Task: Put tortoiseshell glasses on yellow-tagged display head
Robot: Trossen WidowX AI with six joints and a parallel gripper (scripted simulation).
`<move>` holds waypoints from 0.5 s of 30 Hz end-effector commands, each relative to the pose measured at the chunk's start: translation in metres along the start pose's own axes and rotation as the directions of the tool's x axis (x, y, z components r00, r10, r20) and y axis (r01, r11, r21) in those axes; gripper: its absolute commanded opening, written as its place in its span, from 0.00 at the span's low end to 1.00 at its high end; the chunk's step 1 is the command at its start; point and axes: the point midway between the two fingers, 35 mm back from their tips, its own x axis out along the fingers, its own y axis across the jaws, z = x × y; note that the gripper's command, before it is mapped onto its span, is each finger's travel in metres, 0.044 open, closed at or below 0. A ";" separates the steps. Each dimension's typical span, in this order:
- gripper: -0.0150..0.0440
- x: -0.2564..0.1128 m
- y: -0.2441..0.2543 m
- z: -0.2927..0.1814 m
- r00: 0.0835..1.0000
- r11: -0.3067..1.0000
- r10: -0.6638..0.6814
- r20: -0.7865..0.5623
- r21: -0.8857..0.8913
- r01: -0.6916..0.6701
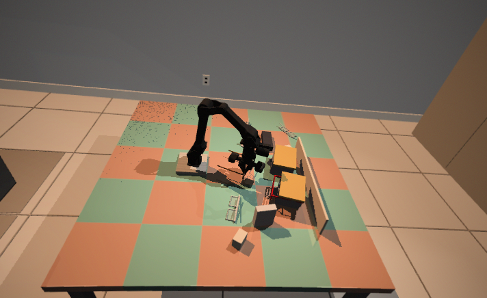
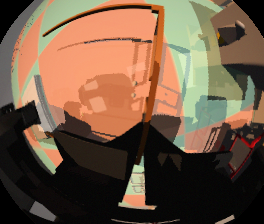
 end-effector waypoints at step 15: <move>0.39 0.009 0.002 0.000 1.000 1.000 0.000 0.000 0.000 0.000</move>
